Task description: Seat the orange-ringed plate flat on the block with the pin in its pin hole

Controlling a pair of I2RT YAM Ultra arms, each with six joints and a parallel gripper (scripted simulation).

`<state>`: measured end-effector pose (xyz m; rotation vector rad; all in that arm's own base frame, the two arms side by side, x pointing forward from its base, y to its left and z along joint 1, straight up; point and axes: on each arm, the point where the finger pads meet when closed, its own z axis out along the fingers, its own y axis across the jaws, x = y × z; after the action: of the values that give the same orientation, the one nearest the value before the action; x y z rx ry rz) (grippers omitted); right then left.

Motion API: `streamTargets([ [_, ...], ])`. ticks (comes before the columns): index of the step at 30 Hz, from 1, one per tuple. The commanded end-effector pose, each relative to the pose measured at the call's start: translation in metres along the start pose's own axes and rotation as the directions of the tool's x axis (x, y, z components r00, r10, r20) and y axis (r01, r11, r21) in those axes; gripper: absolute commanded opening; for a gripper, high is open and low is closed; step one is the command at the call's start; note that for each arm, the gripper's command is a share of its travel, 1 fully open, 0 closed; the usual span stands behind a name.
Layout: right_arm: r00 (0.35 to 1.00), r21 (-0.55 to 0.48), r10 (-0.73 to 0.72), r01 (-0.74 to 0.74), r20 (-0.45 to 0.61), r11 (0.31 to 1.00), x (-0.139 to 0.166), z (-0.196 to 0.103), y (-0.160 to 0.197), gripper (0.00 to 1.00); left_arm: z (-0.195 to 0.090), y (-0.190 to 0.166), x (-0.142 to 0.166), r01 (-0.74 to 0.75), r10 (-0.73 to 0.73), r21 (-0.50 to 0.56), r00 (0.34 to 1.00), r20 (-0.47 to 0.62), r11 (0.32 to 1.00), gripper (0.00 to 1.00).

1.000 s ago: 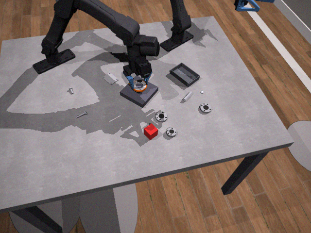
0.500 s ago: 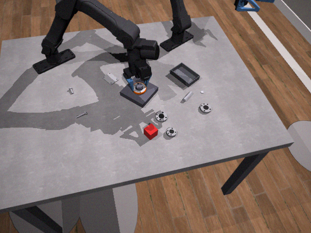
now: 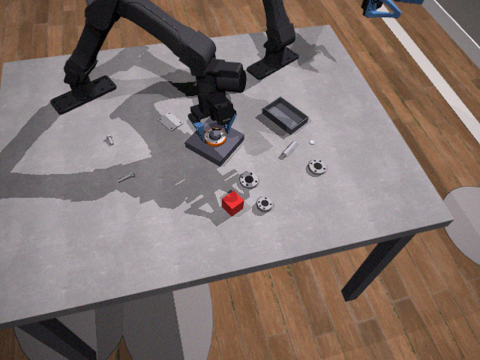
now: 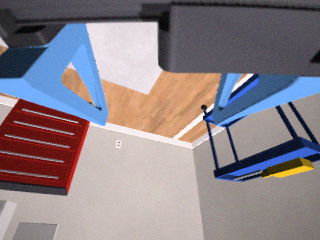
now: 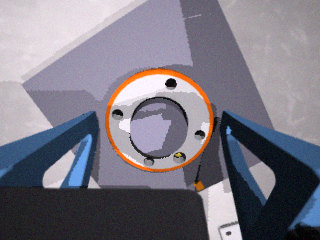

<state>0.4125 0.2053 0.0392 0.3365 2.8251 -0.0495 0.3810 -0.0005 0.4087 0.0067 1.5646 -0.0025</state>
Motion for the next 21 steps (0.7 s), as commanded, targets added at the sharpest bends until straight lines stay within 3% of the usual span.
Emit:
streamTargets([
  [1, 0.997, -0.050, 0.029, -0.025, 0.069, 0.998, -0.0226, -0.0271, 0.0070, 0.79, -0.0043, -0.0033, -0.0215, -0.008, 0.007, 0.011, 0.999, 0.044, 1.000, 1.00],
  [21, 0.999, -0.032, 0.020, -0.019, 0.051, 0.999, -0.0174, -0.0351, 0.0036, 0.79, -0.0043, -0.0033, -0.0215, -0.008, 0.007, 0.011, 0.999, 0.044, 1.000, 1.00],
])
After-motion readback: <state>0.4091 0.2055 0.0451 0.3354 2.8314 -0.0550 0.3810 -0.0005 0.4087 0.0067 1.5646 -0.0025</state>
